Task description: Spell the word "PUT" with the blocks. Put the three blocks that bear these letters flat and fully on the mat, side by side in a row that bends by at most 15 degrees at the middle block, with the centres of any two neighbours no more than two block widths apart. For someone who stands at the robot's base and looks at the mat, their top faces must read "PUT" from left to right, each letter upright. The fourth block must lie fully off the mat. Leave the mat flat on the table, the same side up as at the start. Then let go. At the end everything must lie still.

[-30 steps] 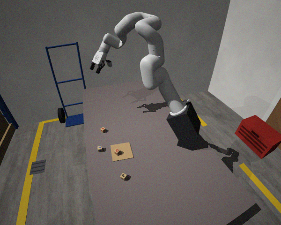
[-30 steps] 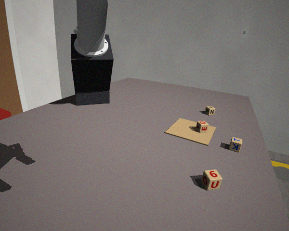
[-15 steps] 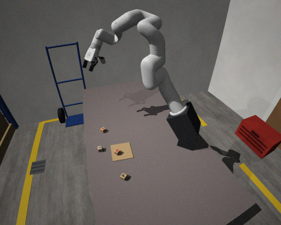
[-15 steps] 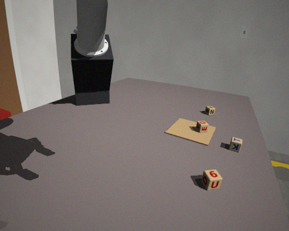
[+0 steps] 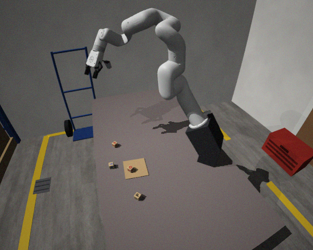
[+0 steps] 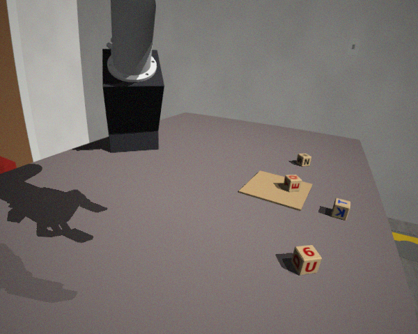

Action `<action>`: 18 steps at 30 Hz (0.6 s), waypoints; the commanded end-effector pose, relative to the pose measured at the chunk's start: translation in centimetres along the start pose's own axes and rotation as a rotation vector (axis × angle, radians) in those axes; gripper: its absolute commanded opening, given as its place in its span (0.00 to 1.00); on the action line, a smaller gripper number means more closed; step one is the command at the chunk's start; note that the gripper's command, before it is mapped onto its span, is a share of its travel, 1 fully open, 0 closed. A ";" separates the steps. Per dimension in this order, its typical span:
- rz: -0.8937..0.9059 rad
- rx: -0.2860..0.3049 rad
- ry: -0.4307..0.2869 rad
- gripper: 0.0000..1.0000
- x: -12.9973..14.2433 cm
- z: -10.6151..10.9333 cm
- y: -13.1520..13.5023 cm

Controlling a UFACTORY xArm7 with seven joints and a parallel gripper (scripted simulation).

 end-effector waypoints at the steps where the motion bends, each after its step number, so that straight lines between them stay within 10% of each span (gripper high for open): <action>1: 0.001 0.000 0.006 1.00 0.5 0.2 -0.2; 18: 0.026 0.024 0.034 1.00 4.4 -0.4 0.5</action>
Point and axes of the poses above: the point where the finger pads meet when closed, its own z axis back along the fingers, its own y axis across the jaws, x = y × z, the point moved 1 cm from there along z, back along the fingers, and after that the axes turned 13 degrees about z, right-handed, at the moved point
